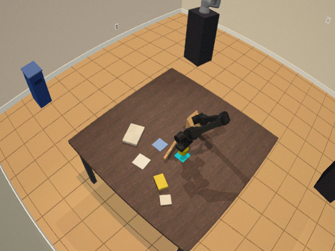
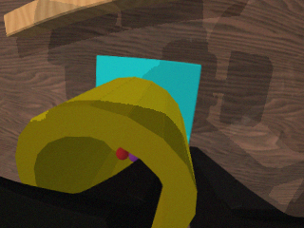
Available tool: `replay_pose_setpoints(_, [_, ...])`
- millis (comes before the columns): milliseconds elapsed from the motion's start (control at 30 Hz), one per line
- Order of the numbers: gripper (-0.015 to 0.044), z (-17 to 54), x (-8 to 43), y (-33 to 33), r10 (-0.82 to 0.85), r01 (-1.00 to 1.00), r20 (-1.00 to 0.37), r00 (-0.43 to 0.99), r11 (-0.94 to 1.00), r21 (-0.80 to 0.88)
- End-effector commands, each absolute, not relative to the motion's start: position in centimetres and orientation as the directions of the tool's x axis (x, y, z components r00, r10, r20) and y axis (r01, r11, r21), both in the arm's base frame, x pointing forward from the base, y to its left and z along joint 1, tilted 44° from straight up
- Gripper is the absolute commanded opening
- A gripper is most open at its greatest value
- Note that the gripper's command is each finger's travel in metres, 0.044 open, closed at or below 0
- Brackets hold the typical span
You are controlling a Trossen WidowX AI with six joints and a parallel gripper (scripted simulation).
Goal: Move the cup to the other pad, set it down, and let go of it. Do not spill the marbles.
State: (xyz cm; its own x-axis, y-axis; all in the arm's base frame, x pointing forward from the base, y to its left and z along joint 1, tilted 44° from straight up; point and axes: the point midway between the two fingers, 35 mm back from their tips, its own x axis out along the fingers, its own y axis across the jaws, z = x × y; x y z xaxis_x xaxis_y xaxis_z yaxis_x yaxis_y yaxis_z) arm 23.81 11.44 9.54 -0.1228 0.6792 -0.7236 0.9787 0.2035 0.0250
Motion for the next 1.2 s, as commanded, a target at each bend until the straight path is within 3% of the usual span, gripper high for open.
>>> replay_pose_setpoints(0, [0.0000, 9.2, 23.7, 11.8, 0.682, 0.980, -0.721, -0.122, 0.200, 0.023])
replay_pose_setpoints(1167, [0.0000, 7.3, 23.3, 13.8, 0.681, 0.979, -0.722, -0.122, 0.204, 0.028])
